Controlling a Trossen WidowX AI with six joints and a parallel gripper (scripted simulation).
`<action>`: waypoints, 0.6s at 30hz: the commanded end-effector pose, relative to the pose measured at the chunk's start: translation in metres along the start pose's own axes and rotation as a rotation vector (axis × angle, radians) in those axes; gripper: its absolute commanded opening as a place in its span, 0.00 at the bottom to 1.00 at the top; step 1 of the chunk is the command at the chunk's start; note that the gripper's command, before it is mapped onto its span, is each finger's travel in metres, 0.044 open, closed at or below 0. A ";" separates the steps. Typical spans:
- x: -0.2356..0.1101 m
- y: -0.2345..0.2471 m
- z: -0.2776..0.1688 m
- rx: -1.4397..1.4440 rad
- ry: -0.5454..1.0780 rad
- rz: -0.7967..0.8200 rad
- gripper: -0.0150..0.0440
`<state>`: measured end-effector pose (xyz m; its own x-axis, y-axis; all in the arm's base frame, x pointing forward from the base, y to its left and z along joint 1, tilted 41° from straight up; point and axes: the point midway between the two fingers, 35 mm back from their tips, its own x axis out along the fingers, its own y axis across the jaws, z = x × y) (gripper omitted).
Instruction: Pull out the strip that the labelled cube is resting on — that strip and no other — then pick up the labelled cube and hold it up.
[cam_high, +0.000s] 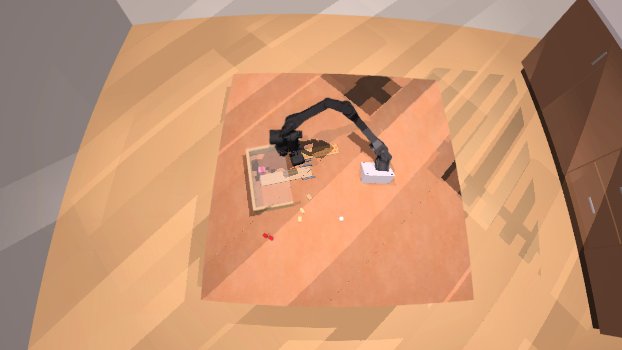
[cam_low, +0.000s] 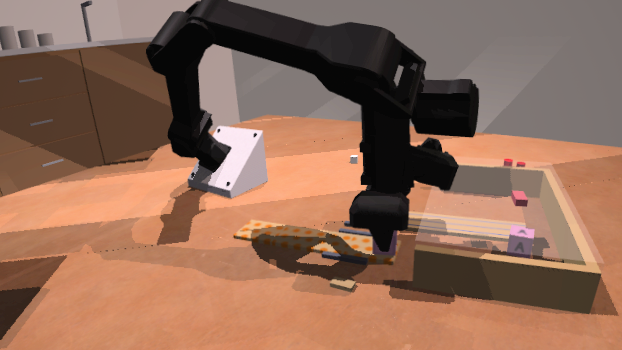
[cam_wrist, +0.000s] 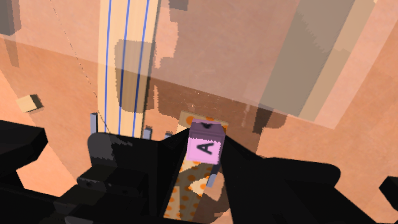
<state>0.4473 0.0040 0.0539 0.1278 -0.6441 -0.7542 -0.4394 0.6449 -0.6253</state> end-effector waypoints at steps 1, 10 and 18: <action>-0.008 0.004 -0.008 -0.002 0.003 0.001 0.25; -0.032 0.023 -0.038 -0.001 0.007 0.002 0.25; -0.039 0.030 -0.050 -0.001 0.009 0.002 0.25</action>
<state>0.3915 0.0293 0.0742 0.1285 -0.6471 -0.7515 -0.4444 0.6399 -0.6269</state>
